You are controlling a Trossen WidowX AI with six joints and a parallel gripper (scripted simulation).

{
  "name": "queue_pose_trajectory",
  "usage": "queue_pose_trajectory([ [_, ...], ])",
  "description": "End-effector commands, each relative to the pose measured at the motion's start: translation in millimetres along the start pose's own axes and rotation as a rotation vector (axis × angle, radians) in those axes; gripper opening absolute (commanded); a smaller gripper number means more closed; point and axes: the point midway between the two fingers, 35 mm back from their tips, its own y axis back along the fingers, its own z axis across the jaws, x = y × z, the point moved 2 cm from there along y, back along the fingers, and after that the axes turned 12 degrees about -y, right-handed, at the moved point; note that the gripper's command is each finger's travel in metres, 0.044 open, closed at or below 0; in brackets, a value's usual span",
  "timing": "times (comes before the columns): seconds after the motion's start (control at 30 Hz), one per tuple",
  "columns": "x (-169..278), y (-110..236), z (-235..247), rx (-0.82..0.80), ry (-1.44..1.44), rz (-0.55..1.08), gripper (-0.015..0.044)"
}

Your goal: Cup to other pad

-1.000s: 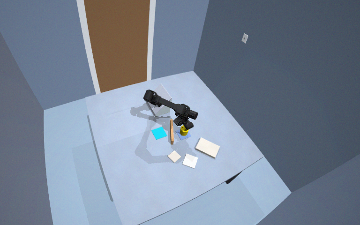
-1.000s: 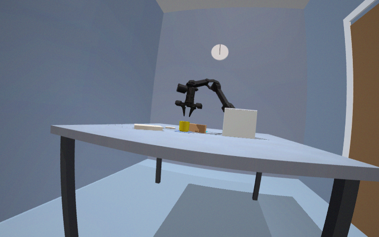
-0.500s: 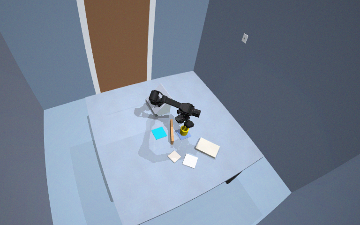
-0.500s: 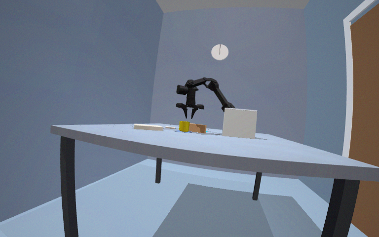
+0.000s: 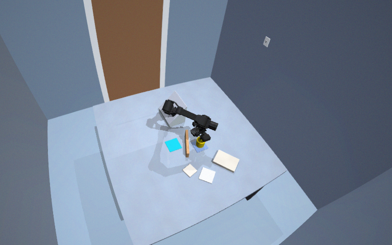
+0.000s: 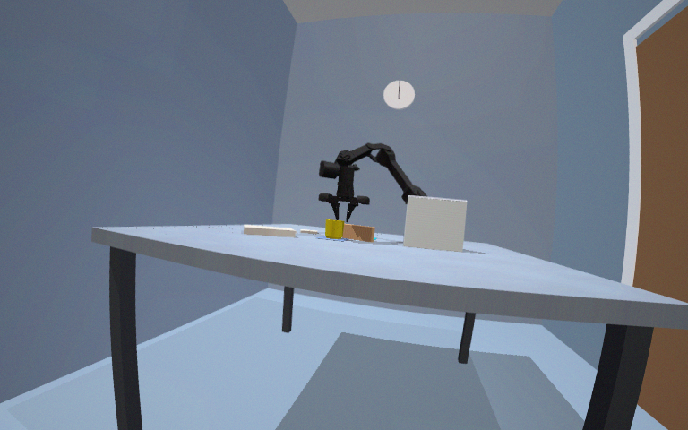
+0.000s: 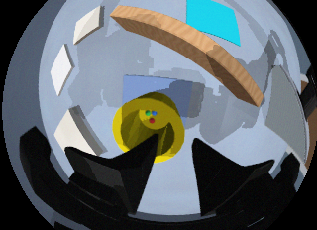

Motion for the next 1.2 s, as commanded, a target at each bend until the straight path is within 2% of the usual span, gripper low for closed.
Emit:
queue_pose_trajectory([
  [0.0, 0, -7, 0, -0.001, 0.004, -0.004, 0.0167],
  [0.7, -2, -37, -2, -0.002, 0.004, -0.007, 0.0167],
  [1.17, -2, -35, -1, 0.001, 0.0, -0.004, 0.0073],
])
